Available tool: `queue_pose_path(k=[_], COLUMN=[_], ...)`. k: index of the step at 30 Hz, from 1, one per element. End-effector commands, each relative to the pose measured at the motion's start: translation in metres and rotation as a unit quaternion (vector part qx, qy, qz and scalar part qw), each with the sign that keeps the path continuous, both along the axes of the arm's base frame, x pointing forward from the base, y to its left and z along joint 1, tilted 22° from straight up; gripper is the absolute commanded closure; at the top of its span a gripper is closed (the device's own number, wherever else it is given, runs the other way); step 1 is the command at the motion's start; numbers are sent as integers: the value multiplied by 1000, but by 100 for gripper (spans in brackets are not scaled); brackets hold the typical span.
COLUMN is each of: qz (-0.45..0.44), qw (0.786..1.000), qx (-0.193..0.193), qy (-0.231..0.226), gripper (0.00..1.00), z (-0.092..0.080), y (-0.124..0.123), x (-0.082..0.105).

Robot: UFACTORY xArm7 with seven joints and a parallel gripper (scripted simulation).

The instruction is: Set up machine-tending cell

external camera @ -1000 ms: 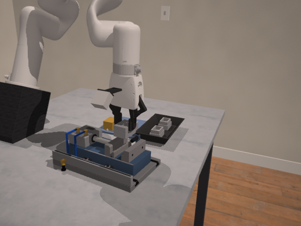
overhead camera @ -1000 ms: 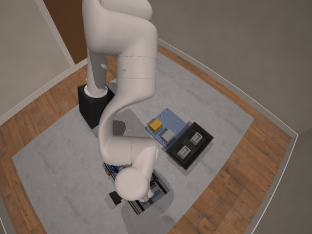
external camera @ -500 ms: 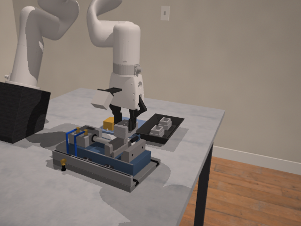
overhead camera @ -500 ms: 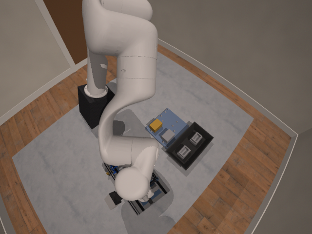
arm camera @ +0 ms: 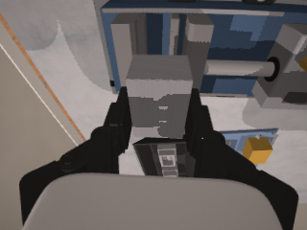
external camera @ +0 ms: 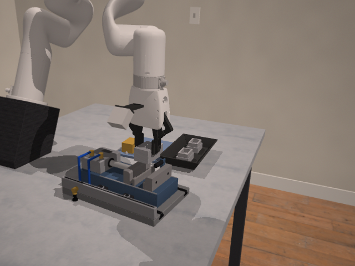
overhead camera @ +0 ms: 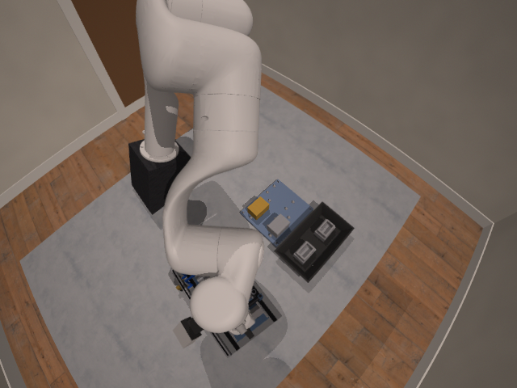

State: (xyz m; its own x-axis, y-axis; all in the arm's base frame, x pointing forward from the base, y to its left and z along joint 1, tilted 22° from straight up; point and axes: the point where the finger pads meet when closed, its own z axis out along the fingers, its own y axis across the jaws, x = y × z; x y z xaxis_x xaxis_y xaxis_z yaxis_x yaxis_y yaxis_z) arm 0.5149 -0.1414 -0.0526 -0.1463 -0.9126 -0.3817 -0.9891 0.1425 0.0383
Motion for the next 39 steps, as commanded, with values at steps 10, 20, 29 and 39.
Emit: queue_pose_path(k=[10, 20, 29, 39], qz=[-1, -1, -1, -1], qw=[1000, 1000, 1000, 1000], qx=[-1, -1, -1, -1], qy=[-2, -2, -2, -2], gripper=[100, 100, 100, 100], z=[-2, -9, -14, -18], y=[0, 2, 4, 6], x=[2, 2, 2, 2])
